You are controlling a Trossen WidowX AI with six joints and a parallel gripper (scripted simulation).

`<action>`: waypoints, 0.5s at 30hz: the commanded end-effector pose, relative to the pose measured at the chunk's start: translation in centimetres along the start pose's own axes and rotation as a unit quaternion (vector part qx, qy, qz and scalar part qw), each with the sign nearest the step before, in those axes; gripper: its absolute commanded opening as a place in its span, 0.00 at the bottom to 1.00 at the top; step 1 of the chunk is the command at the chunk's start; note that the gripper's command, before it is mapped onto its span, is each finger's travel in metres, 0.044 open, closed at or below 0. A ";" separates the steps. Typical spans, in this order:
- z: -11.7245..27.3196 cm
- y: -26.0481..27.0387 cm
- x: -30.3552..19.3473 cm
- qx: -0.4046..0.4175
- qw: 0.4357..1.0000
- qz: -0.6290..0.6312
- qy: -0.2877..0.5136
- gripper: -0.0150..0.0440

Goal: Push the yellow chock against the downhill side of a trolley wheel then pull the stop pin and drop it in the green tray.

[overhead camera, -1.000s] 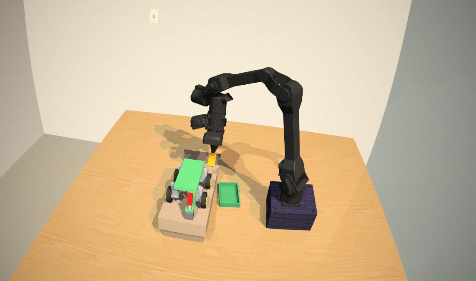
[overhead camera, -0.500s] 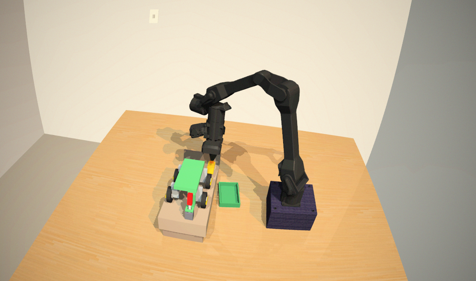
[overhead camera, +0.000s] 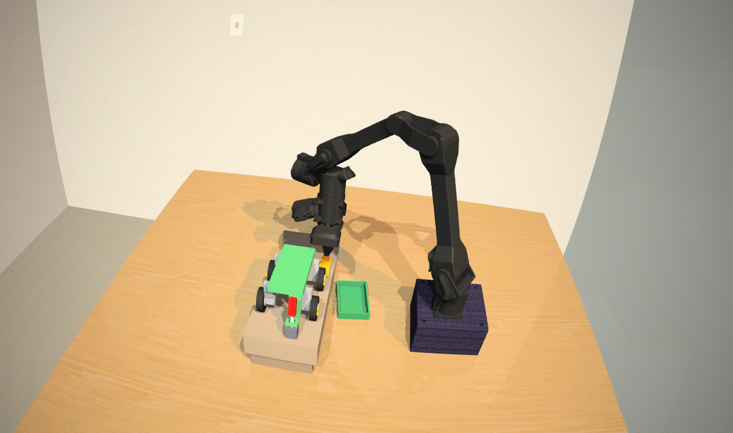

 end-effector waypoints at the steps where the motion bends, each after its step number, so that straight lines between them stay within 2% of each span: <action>1: 0.0 0.5 0.0 0.003 1.000 -0.001 -0.001 0.25; 15: 0.2 1.6 0.2 0.003 1.000 -0.001 -0.001 0.25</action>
Point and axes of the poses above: the point midway between the two fingers, 35 mm back from their tips, its own z axis back along the fingers, its own y axis across the jaws, x = y × z, the point moved 5 cm from there along z, back along the fingers, and after that the axes turned 3 degrees about z, right-handed, at the moved point
